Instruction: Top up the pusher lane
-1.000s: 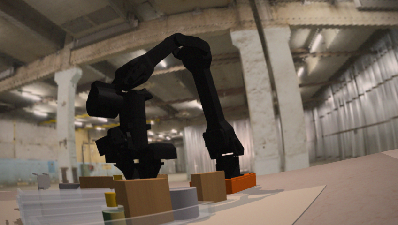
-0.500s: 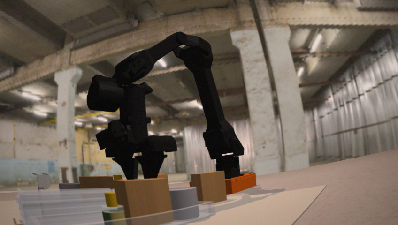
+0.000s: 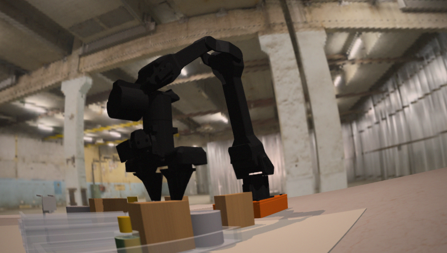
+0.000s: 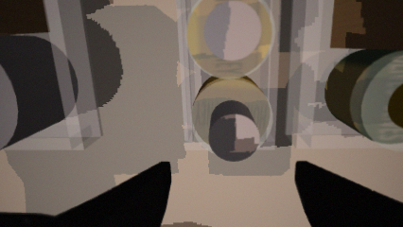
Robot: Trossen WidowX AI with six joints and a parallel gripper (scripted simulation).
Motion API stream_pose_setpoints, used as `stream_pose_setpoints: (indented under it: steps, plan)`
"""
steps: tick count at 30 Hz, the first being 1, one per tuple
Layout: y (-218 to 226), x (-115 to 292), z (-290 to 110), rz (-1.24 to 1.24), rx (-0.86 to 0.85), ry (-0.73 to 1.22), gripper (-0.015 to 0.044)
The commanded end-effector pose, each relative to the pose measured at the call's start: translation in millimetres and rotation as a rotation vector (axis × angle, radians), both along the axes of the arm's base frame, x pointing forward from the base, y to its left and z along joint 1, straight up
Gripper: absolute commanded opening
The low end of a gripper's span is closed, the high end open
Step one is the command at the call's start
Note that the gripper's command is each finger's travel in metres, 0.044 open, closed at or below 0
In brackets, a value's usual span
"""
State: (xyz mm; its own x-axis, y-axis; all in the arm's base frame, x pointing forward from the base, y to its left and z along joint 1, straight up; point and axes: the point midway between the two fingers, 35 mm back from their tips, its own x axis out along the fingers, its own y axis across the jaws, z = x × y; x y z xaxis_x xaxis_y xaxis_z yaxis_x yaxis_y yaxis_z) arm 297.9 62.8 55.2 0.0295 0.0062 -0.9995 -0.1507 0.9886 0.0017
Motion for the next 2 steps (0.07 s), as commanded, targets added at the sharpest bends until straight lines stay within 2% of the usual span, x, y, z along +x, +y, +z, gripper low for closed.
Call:
stream_pose_setpoints:
  steps: [1,2]
  plan:
    - [-1.9,-14.7,-0.6,-0.002,0.0,0.003,0.028]
    - [-2.4,-18.2,-0.7,-0.002,0.0,0.003,0.028]
